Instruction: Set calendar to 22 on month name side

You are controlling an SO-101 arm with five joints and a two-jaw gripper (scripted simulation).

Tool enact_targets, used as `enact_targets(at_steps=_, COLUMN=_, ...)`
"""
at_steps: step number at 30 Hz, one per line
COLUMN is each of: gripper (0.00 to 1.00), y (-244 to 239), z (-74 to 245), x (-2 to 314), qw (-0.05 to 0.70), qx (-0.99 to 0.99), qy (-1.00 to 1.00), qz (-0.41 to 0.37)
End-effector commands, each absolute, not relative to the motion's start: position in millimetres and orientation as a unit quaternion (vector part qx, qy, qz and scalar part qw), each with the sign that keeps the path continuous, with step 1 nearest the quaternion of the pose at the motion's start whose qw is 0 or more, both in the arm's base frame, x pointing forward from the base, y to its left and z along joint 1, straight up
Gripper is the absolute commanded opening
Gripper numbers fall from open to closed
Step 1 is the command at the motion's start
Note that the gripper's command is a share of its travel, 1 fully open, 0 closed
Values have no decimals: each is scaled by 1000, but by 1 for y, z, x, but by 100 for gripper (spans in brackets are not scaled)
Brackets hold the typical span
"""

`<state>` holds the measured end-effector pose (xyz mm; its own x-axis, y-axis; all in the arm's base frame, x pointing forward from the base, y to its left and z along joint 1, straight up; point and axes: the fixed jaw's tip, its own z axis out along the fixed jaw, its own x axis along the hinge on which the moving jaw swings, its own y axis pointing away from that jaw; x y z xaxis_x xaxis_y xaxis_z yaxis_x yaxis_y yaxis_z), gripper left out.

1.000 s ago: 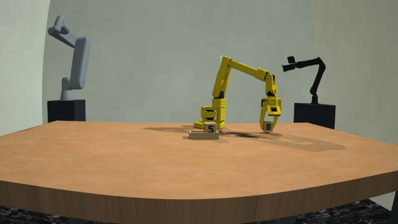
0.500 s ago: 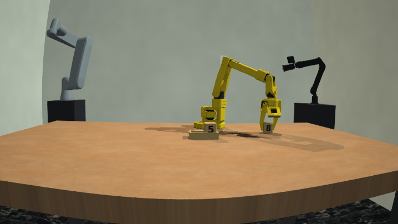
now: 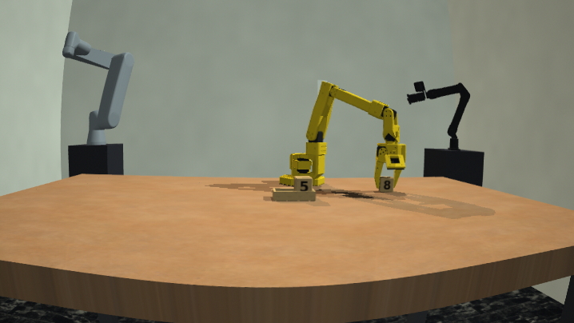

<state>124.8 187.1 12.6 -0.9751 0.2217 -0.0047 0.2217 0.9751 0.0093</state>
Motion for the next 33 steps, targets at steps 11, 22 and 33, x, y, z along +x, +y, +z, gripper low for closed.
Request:
enact_targets(at_steps=11, gripper=13, y=190, z=16, x=125, qw=8, qx=112, qy=994, qz=15)
enact_targets(at_steps=22, gripper=19, y=190, z=16, x=125, qw=8, qx=112, qy=994, qz=15)
enact_targets(at_steps=33, gripper=26, y=190, z=16, x=125, qw=8, qx=112, qy=994, qz=15)
